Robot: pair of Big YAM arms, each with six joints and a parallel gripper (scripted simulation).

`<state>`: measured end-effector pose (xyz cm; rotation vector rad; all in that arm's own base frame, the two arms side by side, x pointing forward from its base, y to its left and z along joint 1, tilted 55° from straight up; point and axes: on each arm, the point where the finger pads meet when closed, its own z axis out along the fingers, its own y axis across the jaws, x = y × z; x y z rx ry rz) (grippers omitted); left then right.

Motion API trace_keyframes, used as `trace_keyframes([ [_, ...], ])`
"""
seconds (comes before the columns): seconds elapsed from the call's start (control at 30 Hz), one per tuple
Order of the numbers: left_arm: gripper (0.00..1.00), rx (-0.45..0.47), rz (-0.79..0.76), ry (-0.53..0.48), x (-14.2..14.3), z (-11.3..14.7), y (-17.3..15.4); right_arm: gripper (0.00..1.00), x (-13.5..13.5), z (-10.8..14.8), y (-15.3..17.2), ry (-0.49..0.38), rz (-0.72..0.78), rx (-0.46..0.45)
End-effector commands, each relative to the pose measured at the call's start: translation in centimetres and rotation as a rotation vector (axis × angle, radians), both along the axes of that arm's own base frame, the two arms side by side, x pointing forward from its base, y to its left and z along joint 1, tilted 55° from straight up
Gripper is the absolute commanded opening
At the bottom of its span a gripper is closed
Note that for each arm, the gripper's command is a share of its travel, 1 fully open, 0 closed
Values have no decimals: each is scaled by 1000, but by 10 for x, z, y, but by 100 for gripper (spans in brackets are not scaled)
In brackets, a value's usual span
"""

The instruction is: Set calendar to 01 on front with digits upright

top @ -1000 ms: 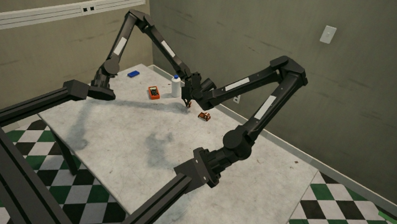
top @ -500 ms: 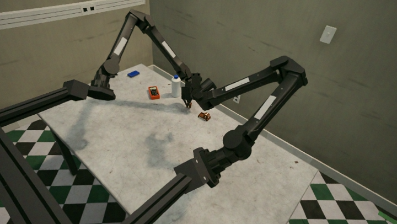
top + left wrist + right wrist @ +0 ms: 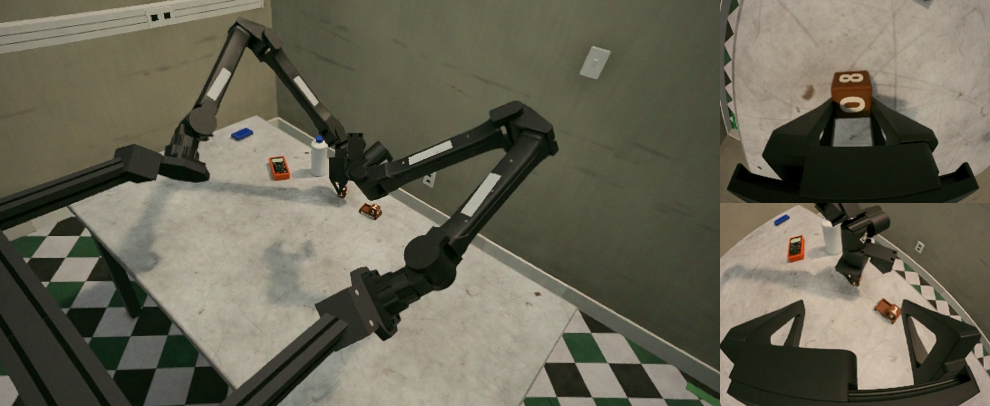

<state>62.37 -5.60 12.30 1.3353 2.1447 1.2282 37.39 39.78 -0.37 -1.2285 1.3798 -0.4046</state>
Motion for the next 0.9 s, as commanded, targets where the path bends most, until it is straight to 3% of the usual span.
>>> trace_keyframes([
  [0.0, 26, -8, 16, -8, 10, -4, 9, 100, 3, 3, 3, -4, 1, 7],
  [0.83, 26, -5, -1, -8, 7, 1, 2, 100, 3, 3, 3, -4, 1, 7],
  [0.87, 37, -5, -1, -8, 7, 1, 2, 100, 3, 3, 3, -4, 1, 7],
])
